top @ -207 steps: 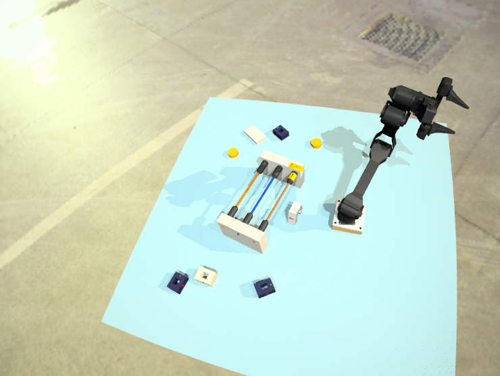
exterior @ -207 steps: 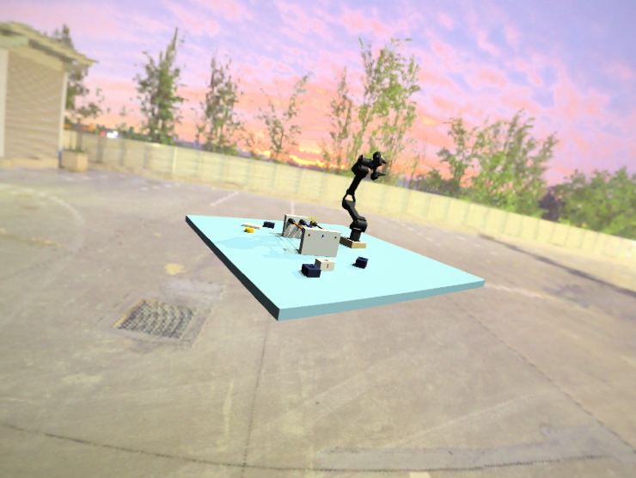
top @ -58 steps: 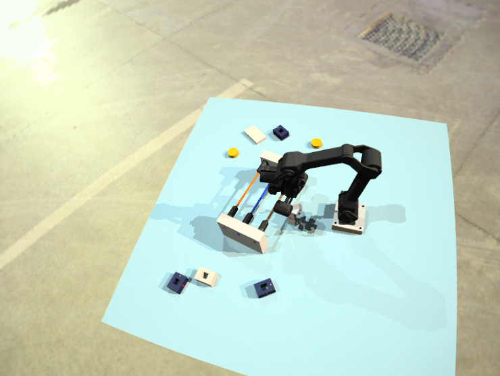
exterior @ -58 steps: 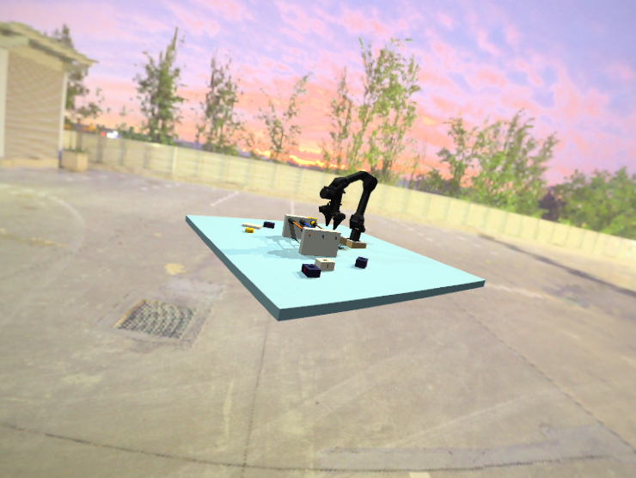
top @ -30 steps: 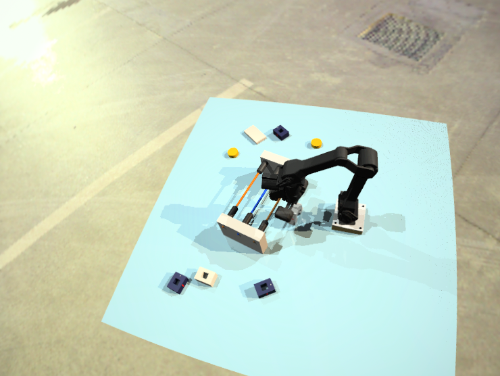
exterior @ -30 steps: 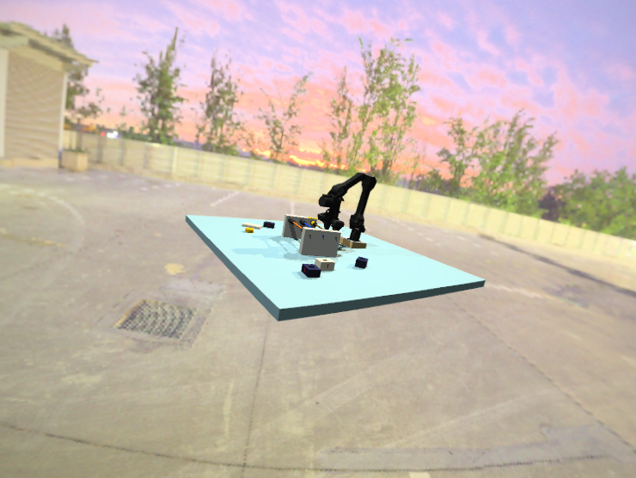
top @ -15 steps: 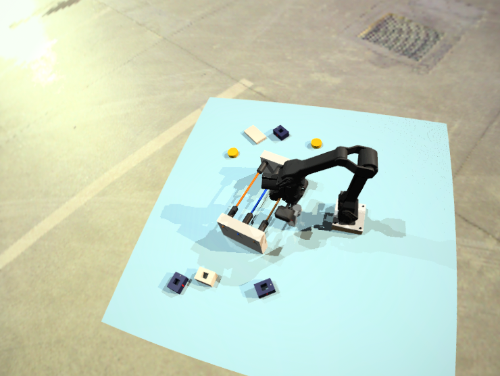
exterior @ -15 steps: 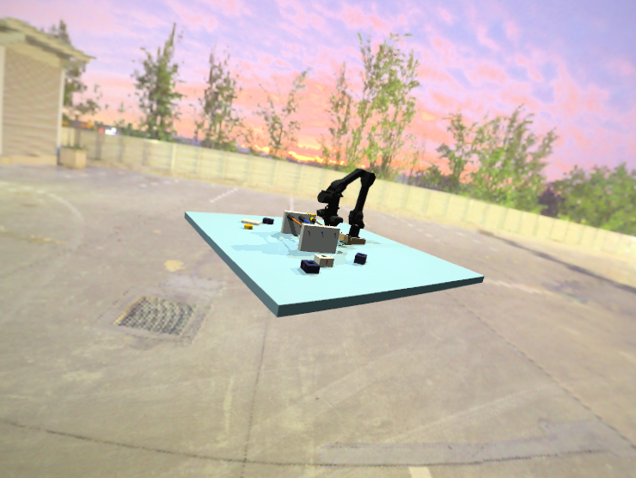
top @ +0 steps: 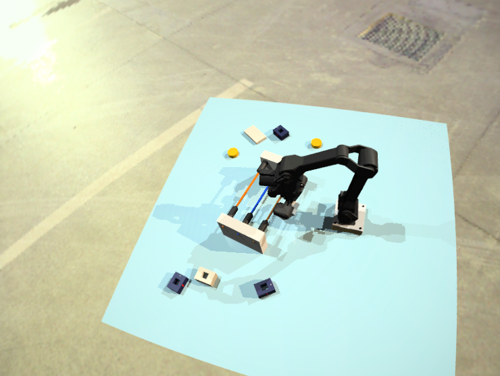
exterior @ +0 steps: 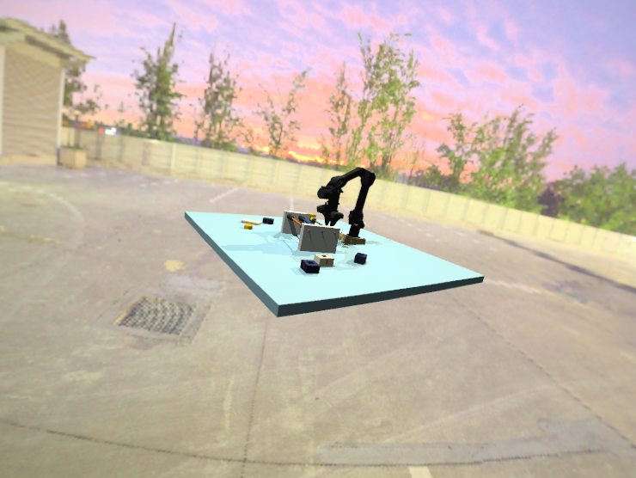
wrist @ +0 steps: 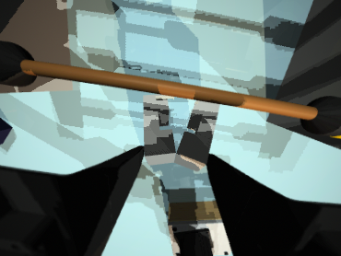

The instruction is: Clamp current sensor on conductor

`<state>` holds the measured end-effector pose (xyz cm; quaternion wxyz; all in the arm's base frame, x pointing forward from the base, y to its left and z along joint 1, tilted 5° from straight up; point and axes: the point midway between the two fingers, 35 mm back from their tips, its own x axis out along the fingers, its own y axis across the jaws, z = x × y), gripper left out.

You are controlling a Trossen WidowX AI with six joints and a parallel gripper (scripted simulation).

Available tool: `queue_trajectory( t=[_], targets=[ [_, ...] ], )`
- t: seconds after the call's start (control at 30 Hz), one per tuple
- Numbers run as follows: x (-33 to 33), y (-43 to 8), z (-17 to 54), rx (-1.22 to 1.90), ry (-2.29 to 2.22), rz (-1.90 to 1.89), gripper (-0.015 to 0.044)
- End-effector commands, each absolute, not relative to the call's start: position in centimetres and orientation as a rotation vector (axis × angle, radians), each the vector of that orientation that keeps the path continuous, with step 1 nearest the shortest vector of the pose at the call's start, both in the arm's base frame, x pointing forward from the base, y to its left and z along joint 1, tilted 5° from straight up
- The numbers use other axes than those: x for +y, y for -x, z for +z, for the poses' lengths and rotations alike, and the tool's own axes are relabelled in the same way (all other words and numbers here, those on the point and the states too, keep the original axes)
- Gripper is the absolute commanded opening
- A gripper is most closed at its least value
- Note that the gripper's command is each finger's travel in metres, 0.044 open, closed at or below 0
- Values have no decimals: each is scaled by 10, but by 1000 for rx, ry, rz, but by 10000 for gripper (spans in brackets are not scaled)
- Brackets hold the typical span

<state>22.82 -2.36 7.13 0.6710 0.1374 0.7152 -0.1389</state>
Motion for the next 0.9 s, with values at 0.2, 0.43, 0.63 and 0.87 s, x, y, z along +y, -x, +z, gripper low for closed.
queue_trajectory(
  t=[0.2,0.43,0.63,0.87],
  targets=[
    [-24,-236,117,1600,-314,-310,0],
    [-24,-234,149,1604,-315,-310,0],
    [-24,-230,176,1607,-317,-311,0],
    [-25,-231,178,1600,-362,-358,0]
  ],
)
